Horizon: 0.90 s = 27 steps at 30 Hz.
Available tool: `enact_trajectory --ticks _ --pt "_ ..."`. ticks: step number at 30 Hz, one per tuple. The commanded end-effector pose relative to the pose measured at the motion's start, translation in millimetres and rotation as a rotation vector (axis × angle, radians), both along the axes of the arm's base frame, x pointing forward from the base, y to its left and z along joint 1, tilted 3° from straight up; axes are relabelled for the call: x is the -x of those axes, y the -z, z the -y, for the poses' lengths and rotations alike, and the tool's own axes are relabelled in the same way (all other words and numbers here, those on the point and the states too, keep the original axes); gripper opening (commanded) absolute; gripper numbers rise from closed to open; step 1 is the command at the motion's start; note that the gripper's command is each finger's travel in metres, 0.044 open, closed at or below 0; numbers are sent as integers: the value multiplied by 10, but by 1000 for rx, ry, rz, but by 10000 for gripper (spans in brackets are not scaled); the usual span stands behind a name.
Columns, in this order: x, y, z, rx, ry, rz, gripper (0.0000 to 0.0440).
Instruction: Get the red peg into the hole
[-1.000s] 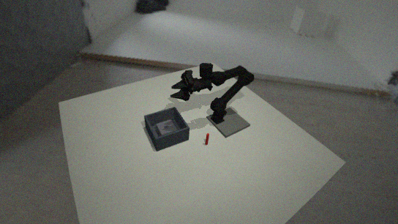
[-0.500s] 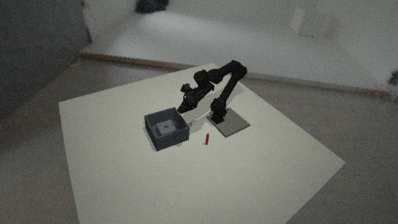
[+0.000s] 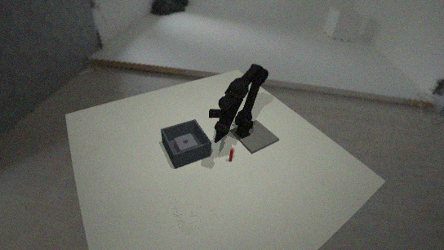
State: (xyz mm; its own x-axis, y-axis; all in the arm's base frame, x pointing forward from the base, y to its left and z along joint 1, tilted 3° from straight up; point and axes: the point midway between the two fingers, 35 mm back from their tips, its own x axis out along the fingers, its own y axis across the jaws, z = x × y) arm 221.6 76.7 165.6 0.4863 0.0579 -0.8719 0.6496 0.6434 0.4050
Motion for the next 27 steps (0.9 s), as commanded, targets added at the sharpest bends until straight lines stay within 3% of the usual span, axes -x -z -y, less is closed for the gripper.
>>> enact_trajectory --ticks 1,11,27 --pt "158 93 -121 9 -25 -116 440" --pt "442 320 -375 62 -65 -333 440" --pt "437 916 -501 148 -100 -395 440"
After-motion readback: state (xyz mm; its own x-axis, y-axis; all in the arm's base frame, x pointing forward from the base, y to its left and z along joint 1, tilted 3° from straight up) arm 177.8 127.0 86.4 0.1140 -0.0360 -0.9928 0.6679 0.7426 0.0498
